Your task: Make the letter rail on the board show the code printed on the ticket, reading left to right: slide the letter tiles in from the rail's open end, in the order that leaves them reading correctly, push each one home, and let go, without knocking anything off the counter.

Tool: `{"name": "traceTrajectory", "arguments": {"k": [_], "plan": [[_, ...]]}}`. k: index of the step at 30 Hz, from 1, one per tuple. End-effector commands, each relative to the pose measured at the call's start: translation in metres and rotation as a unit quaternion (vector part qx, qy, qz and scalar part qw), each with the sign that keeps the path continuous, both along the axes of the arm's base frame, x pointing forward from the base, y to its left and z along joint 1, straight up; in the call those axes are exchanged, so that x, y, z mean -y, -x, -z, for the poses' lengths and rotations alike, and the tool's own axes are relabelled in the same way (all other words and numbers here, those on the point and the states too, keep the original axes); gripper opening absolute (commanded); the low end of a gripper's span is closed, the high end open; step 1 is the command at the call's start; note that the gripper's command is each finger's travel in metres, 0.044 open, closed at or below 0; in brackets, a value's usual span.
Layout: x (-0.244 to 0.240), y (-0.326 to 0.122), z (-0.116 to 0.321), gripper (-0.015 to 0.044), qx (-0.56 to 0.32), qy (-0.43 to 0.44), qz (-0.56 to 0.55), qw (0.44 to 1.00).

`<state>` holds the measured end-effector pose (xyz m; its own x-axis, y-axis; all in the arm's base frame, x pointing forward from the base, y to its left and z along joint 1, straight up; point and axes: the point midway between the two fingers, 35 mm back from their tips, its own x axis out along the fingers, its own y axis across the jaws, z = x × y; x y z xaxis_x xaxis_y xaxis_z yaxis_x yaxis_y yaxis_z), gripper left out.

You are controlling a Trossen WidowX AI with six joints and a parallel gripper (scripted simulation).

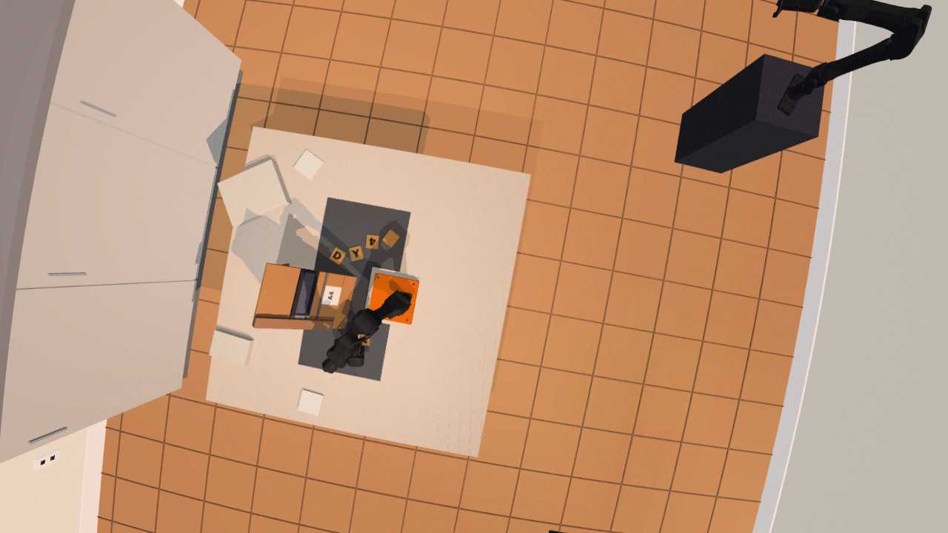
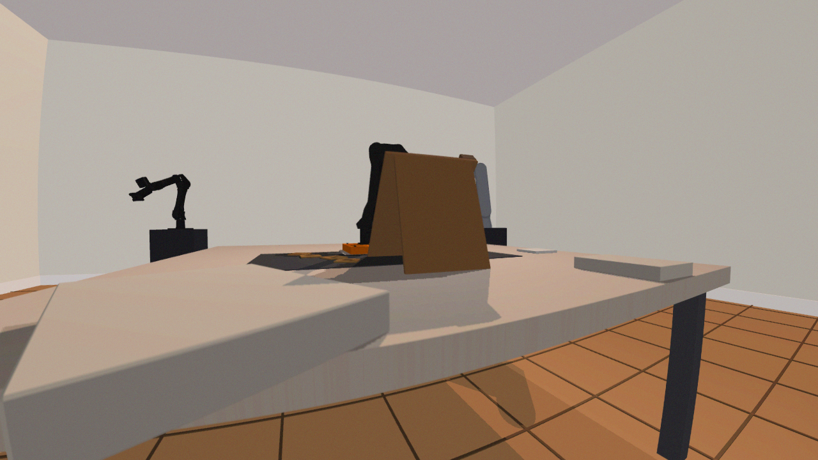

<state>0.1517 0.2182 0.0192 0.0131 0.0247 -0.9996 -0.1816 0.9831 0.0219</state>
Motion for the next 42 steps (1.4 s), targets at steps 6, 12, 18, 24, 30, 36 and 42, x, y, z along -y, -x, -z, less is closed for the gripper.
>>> {"name": "traceTrajectory", "arguments": {"k": [6,12,18,24,30,36,42], "plan": [[0.0,0.0,0.0,0.0247,0.002,0.001,0.001,1.0],[0.0,0.0,-0.003,0.0129,0.002,0.001,0.001,1.0],[0.001,0.001,-0.006,0.0,0.002,0.001,0.001,1.0],[0.001,0.002,-0.009,0.0,0.002,0.001,0.001,1.0],[0.001,0.003,-0.012,0.0,0.002,0.001,0.001,1.0],[0.002,0.004,-0.014,0.0,0.002,0.001,0.001,1.0],[0.002,0.004,-0.017,0.0,0.002,0.001,0.001,1.0]]}}
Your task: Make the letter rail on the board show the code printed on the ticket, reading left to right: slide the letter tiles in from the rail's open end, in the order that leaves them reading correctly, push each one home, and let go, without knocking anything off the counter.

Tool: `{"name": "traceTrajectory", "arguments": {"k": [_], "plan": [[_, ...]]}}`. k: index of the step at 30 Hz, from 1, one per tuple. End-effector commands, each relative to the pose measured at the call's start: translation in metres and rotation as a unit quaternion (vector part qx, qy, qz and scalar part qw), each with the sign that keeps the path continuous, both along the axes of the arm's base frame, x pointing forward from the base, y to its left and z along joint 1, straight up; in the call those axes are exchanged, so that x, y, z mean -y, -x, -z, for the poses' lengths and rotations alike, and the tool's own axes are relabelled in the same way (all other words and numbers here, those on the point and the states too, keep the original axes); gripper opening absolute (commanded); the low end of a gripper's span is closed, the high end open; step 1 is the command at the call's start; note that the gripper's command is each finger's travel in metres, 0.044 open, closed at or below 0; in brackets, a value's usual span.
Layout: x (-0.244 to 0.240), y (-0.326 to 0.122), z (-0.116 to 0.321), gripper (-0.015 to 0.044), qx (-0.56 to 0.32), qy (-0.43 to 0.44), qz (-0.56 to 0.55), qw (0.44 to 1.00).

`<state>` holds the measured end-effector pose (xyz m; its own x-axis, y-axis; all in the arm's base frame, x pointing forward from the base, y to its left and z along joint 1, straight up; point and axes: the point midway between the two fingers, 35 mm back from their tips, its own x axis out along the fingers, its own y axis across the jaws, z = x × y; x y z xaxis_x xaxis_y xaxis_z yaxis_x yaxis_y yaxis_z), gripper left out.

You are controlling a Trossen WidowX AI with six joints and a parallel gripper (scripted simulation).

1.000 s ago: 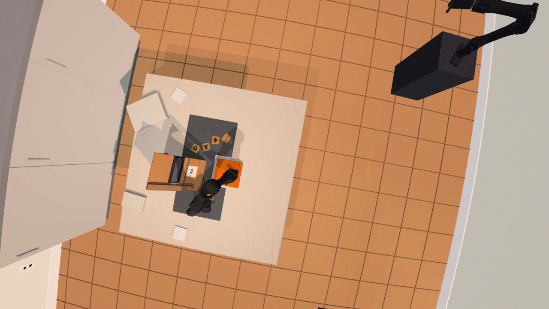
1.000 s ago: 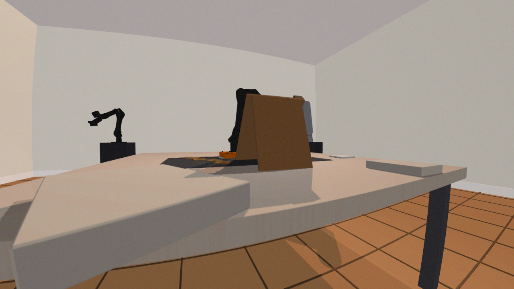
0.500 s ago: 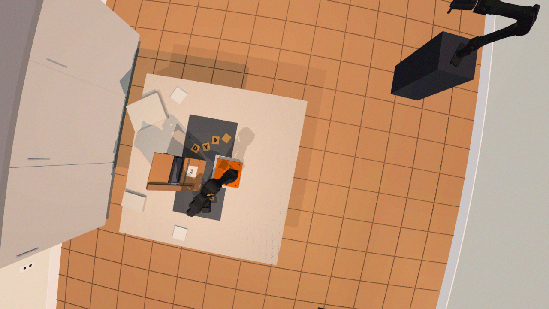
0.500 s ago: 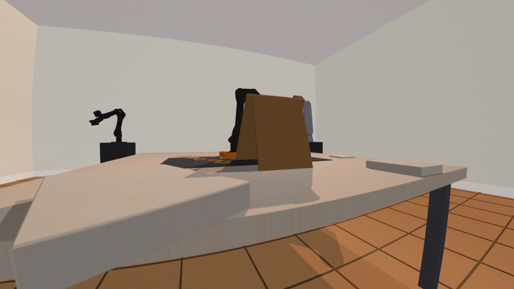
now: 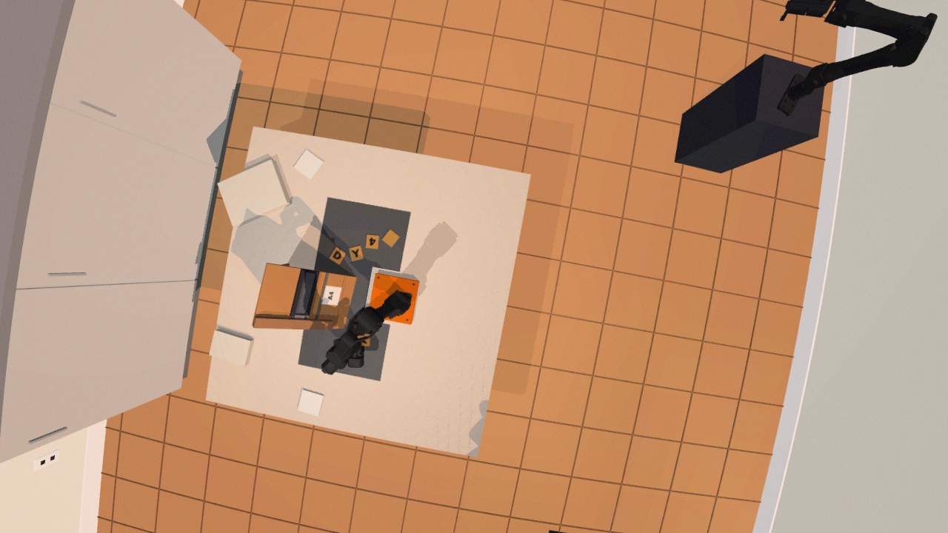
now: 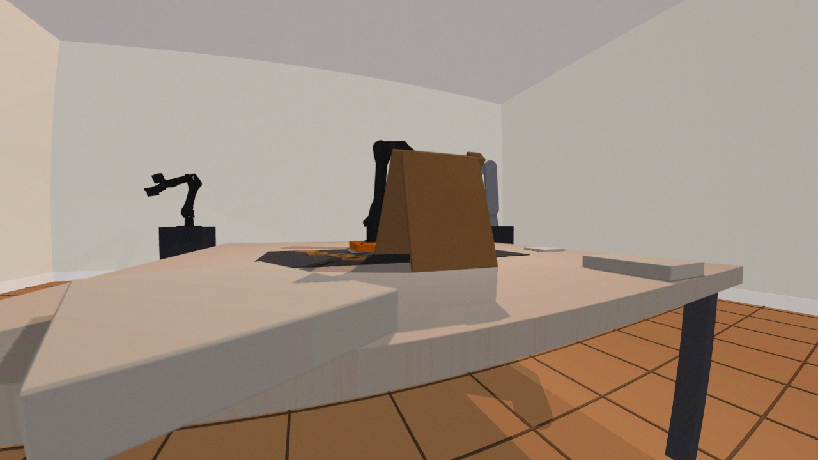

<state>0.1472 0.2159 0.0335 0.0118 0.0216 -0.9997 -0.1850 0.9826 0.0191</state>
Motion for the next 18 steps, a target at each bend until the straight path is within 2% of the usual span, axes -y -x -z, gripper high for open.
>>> {"name": "traceTrajectory", "arguments": {"k": [1,18], "plan": [[-0.0001,-0.0003,-0.0033,0.0,0.002,-0.001,0.002,1.0],[0.0009,0.0011,-0.0112,0.0,0.002,-0.001,0.002,1.0]]}}
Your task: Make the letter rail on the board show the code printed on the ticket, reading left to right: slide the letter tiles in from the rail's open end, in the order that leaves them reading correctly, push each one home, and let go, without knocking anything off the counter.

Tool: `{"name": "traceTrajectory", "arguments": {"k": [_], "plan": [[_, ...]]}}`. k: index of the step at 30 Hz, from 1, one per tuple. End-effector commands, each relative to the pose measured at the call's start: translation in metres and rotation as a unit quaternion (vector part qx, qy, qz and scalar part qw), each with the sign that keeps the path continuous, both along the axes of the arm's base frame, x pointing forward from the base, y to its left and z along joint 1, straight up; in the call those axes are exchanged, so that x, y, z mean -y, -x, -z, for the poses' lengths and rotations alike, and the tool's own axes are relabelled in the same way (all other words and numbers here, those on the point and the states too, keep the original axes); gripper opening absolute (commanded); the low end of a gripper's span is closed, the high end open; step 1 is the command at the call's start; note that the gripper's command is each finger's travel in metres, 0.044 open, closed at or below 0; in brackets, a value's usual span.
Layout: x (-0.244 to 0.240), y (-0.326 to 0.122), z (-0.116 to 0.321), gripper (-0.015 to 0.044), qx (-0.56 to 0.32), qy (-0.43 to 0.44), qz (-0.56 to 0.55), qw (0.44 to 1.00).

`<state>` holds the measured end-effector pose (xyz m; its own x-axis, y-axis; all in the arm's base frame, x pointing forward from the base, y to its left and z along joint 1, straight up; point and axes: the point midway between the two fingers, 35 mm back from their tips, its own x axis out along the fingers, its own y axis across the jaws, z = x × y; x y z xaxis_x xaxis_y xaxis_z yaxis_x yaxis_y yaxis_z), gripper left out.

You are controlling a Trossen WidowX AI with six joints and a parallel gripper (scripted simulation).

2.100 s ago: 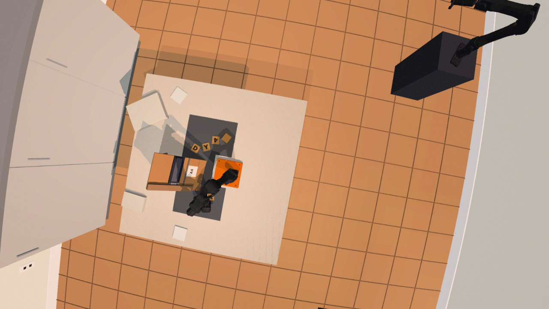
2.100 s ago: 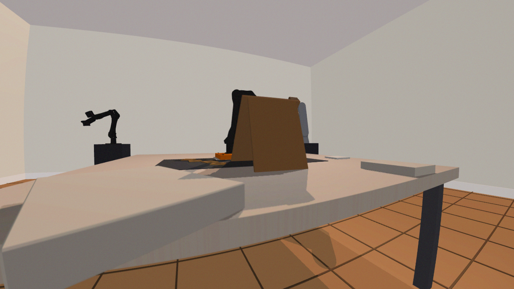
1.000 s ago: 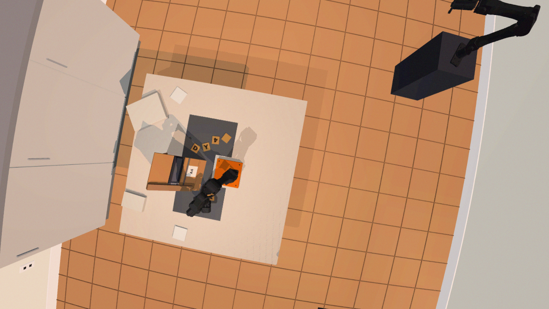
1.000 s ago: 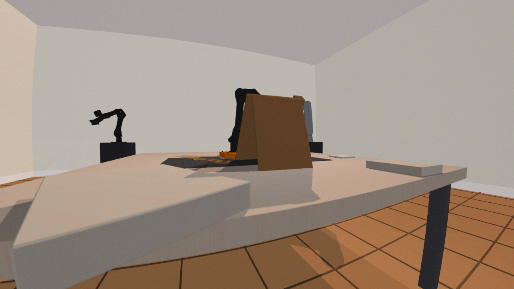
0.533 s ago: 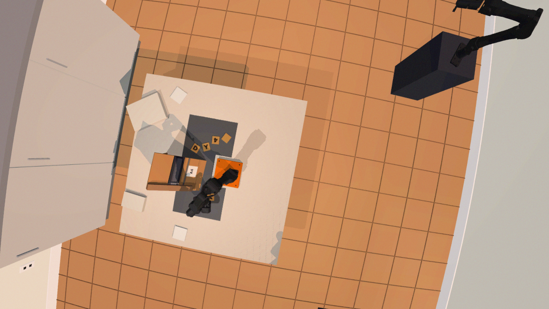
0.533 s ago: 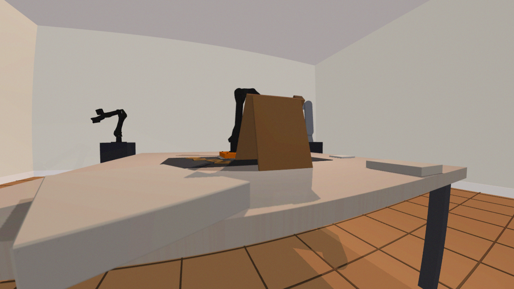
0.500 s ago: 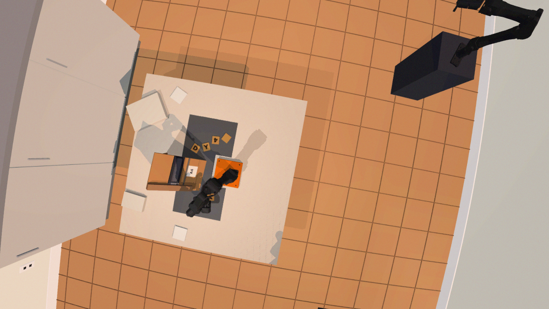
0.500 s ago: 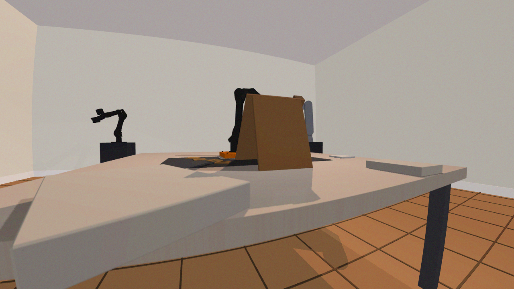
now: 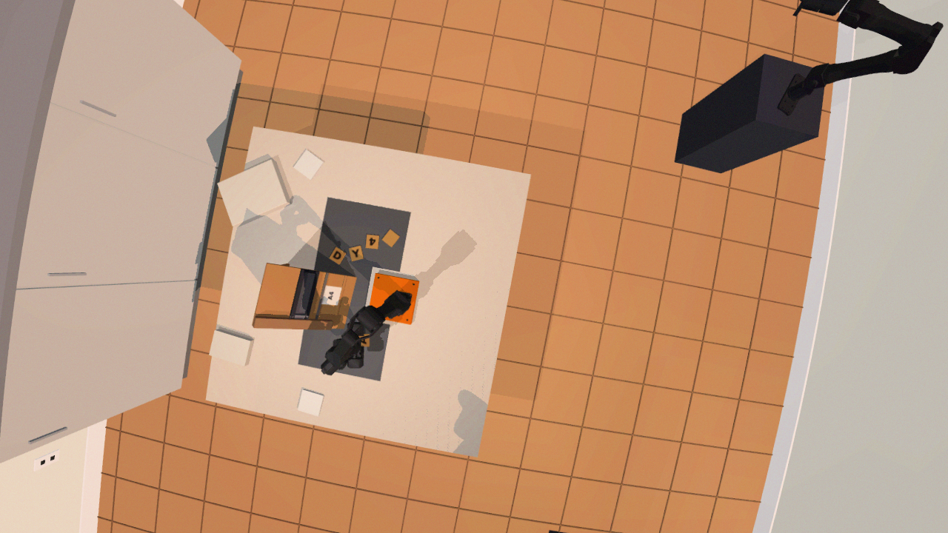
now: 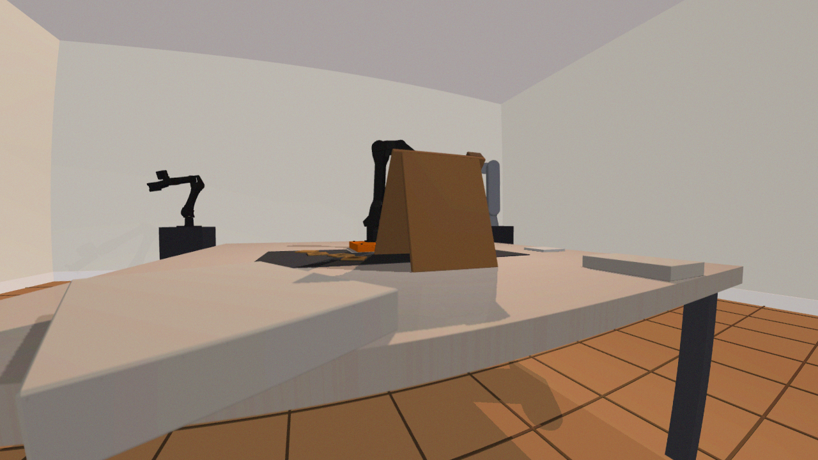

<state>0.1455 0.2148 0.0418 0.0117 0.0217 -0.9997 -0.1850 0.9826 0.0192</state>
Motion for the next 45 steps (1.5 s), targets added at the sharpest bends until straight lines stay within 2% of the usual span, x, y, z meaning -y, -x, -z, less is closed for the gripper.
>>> {"name": "traceTrajectory", "arguments": {"k": [1,16,45], "plan": [[0.0,0.0,-0.003,0.0,0.002,-0.001,0.002,1.0],[-0.001,-0.004,-0.008,0.0,0.004,-0.01,-0.002,1.0],[-0.001,-0.101,-0.083,0.0,0.152,-0.174,-0.048,0.972]]}}
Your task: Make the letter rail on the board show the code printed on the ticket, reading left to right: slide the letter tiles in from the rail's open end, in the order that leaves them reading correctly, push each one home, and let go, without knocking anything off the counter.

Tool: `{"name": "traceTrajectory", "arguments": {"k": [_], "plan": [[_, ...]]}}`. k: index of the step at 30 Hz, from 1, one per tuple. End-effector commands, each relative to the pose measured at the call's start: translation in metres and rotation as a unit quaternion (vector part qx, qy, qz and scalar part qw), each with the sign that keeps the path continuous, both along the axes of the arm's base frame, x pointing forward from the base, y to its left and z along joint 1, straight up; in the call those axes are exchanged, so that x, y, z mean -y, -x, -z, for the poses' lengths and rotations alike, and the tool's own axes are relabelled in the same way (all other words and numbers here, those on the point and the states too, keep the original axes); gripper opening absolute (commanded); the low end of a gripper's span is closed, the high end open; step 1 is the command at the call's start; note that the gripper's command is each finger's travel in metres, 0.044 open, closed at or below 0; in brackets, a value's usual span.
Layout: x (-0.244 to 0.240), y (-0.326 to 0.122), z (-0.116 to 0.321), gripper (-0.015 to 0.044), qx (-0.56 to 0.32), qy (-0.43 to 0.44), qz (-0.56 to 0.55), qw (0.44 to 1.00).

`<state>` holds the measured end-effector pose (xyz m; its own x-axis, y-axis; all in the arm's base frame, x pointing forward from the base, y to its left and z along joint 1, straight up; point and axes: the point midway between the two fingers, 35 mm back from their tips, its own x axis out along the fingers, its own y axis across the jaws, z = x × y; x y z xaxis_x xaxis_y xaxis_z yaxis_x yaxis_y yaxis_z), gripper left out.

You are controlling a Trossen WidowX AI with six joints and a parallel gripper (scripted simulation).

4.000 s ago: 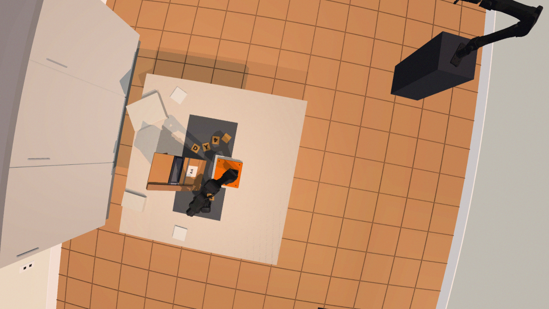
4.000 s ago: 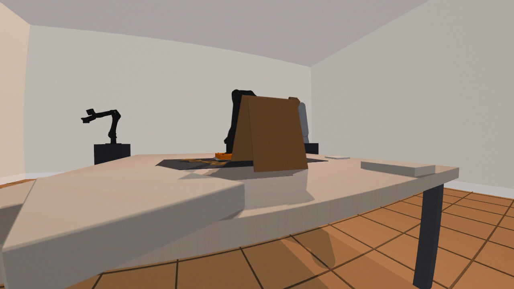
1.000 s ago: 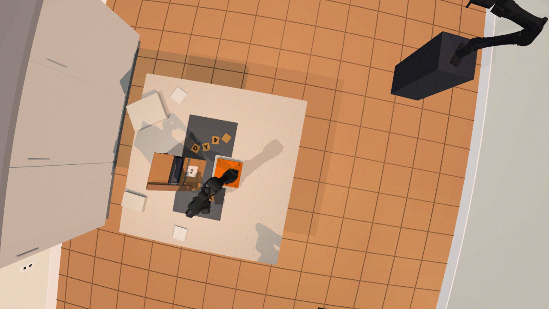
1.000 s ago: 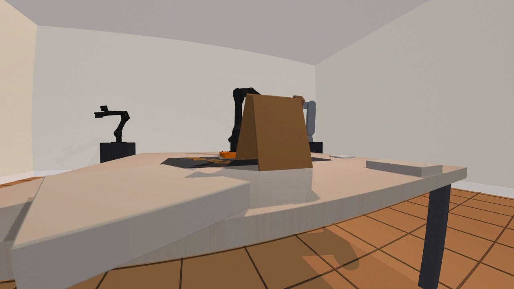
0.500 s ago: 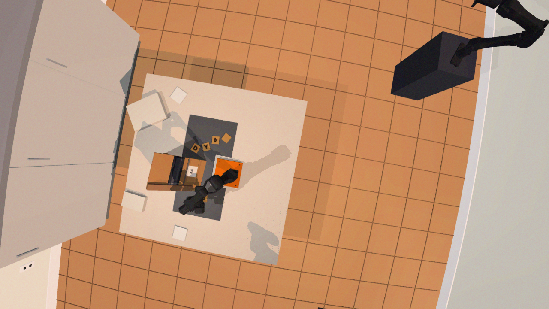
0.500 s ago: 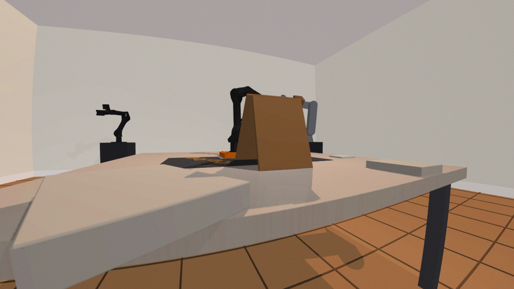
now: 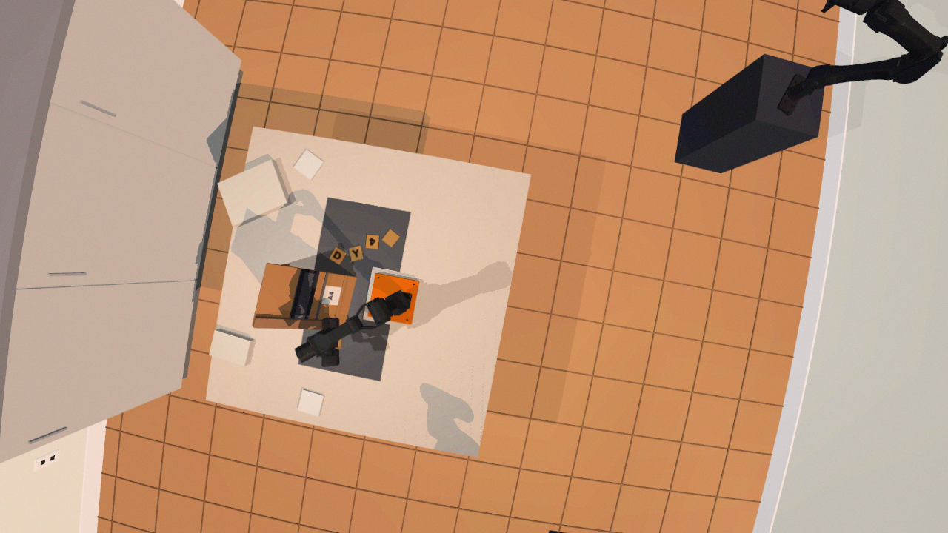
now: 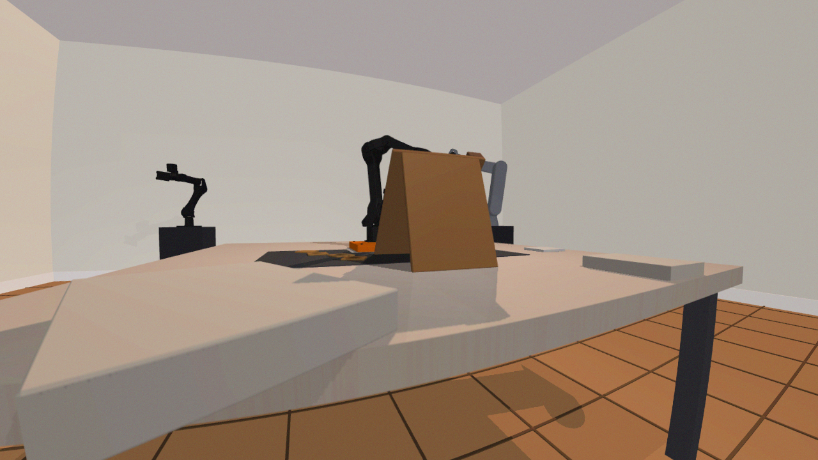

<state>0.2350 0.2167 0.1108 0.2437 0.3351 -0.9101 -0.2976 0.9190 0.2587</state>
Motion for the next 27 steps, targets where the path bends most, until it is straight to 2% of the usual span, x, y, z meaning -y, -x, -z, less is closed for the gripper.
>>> {"name": "traceTrajectory", "arguments": {"k": [1,17,27], "plan": [[0.002,-0.015,-0.017,0.0,0.035,-0.023,-0.008,0.999],[0.039,-0.075,-0.092,0.0,0.184,-0.058,0.01,0.981],[0.084,-0.097,-0.104,0.0,0.213,-0.046,0.059,0.974]]}}
